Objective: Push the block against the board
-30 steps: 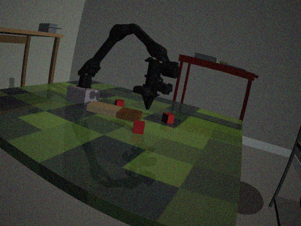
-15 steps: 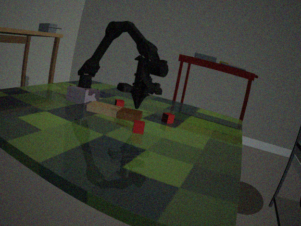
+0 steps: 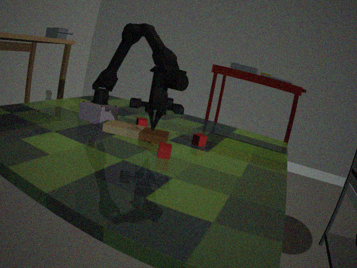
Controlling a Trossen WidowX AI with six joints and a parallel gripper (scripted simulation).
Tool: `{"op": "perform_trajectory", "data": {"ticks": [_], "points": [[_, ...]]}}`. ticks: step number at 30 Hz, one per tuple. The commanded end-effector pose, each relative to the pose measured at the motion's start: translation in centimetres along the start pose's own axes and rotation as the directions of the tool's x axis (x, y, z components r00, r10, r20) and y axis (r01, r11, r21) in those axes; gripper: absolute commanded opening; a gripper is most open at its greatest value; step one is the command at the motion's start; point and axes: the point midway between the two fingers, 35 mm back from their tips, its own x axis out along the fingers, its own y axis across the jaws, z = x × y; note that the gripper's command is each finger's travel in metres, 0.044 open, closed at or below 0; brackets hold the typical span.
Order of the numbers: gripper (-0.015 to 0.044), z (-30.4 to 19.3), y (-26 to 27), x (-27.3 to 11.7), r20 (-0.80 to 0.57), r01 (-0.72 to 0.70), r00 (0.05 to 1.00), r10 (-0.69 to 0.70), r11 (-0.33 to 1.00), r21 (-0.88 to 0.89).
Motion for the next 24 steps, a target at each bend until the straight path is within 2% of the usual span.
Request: {"op": "perform_trajectory", "data": {"ticks": [1, 3, 24], "points": [[0.0000, -0.2, -0.6, 3.6, -0.011, 0.013, 1.000, -0.012, 0.999, 0.041], [0.0000, -0.3, -0.8, 4.8, -0.012, 0.013, 1.000, -0.012, 0.999, 0.053], [0.0000, -1.8, -0.6, 4.8, -0.013, 0.013, 1.000, -0.012, 0.999, 0.053]]}}
